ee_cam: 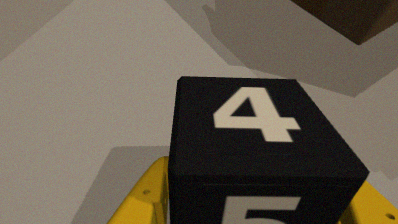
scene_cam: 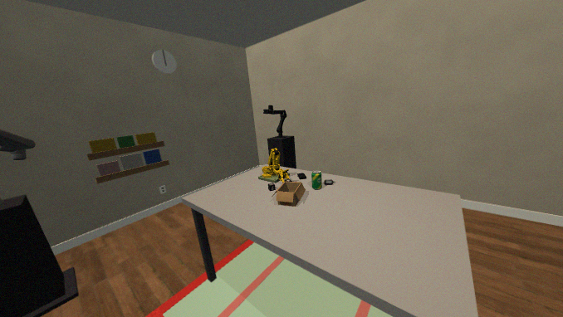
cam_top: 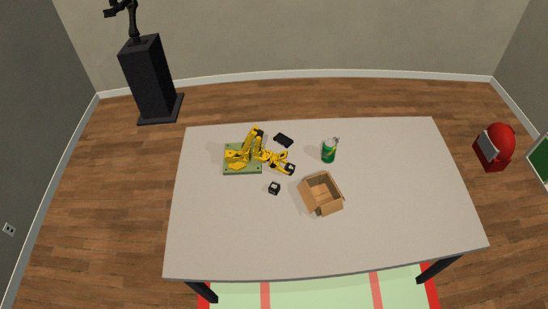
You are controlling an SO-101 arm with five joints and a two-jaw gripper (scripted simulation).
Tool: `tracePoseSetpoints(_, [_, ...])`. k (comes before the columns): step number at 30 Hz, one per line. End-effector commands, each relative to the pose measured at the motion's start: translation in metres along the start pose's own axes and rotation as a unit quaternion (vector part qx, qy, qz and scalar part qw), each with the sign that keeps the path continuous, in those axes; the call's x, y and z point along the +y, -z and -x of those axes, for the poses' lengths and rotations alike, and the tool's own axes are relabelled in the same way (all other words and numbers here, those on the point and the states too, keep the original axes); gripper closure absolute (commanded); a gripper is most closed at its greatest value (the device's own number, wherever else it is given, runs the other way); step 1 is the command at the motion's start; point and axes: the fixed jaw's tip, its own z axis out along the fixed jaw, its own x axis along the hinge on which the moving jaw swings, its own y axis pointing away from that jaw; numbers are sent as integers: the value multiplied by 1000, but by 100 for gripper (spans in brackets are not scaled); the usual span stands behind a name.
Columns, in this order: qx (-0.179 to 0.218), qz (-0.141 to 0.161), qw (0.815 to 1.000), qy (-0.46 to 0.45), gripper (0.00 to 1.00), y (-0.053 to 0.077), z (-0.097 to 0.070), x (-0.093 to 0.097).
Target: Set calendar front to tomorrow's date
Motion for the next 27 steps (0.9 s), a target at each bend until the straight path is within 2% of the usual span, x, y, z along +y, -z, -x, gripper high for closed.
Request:
tracePoseSetpoints(1, [-6,-4,1000,2,97,-1,1,-2])
tracePoseSetpoints(9, [-6,-4,1000,2,77,-1,1,-2])
tracePoseSetpoints(27, [-6,-4,1000,2,72,-1,1,-2])
